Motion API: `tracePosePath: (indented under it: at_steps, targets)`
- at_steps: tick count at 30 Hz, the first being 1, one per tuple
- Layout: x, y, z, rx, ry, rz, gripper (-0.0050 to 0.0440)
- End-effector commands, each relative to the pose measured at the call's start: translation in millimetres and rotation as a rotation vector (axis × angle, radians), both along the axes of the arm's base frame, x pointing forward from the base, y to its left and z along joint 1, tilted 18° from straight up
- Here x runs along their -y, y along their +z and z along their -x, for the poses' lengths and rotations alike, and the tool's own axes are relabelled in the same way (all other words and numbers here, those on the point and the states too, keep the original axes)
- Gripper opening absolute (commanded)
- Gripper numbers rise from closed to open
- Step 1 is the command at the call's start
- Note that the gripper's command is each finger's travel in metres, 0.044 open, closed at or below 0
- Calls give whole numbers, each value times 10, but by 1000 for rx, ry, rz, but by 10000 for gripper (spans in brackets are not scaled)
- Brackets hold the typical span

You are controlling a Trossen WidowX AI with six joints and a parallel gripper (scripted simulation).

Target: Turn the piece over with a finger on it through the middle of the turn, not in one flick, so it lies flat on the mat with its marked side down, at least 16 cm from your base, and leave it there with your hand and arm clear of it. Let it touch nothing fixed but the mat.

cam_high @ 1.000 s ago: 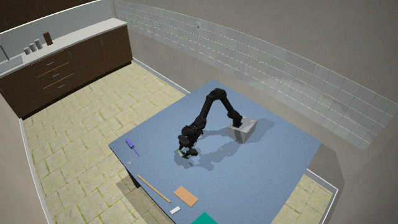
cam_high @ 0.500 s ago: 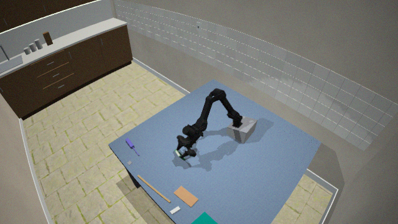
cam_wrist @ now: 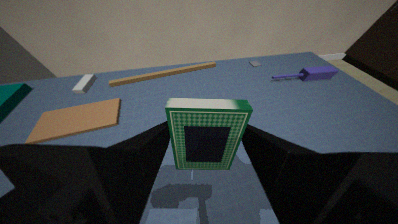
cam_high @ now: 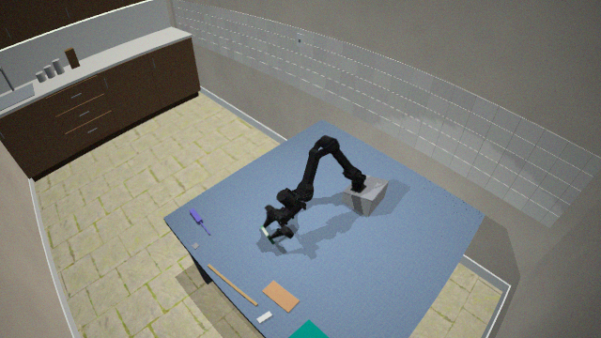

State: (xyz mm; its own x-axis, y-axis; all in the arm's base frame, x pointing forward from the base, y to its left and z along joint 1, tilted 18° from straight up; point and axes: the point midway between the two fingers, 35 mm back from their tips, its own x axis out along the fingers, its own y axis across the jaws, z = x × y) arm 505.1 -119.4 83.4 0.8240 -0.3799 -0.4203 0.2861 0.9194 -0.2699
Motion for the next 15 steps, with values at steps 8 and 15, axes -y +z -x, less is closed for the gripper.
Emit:
tracePosePath:
  at_steps: [8,15]
  targets:
    - [25,-8,-70,70,27,27,0]
    - [55,-19,-154,153,58,58,0]
